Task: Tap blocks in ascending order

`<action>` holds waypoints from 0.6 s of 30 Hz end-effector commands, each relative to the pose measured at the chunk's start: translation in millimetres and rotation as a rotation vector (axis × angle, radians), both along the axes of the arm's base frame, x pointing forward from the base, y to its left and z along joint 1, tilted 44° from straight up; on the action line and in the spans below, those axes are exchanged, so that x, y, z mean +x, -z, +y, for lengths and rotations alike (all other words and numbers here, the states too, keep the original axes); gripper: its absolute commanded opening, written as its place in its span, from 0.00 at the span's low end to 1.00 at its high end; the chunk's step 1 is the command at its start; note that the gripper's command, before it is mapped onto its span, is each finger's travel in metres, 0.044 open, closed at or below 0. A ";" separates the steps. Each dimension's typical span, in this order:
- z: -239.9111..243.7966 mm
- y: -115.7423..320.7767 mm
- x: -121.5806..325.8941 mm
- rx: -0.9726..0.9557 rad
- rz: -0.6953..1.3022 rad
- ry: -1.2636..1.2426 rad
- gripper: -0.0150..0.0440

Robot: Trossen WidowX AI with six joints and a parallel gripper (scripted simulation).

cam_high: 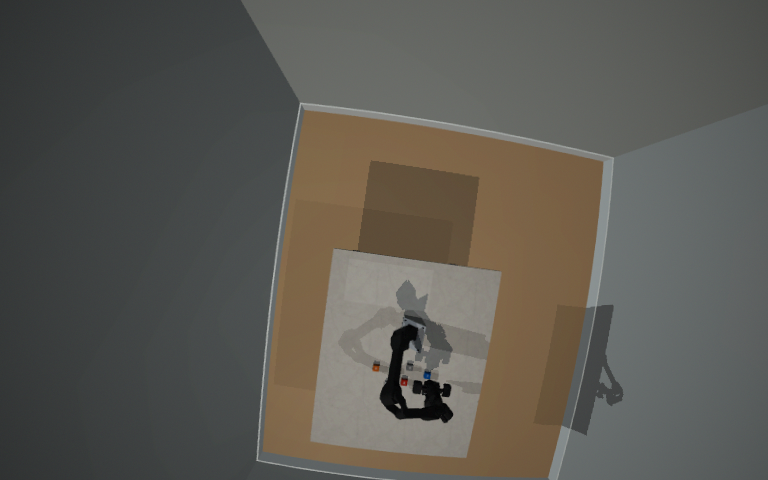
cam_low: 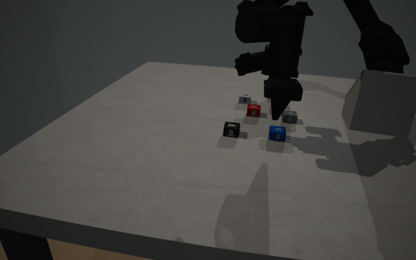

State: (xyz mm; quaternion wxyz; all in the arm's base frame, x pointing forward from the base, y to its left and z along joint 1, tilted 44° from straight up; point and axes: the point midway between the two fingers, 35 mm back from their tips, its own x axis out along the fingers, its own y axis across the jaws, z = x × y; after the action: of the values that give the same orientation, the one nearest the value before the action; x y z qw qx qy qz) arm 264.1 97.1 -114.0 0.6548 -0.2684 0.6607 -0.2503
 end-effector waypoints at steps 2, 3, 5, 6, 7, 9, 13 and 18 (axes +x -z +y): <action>-7.5 6.6 -0.6 -0.005 0.004 -0.003 0.29; -8.6 7.7 -0.6 -0.005 0.004 -0.003 0.29; -10.8 10.0 -0.6 -0.005 0.004 -0.003 0.29; -11.9 11.2 -0.6 -0.005 0.004 -0.003 0.29; -13.1 12.3 -0.6 -0.005 0.004 -0.003 0.29; -15.3 14.6 -0.7 -0.005 0.004 -0.003 0.29; -19.6 18.8 -0.9 -0.006 0.004 -0.003 0.29; -20.3 19.5 -0.9 -0.006 0.004 -0.003 0.29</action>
State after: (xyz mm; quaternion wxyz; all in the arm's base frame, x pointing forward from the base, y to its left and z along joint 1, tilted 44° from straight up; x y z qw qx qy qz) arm 263.3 78.9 -131.9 0.6536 -0.2693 0.6611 -0.2513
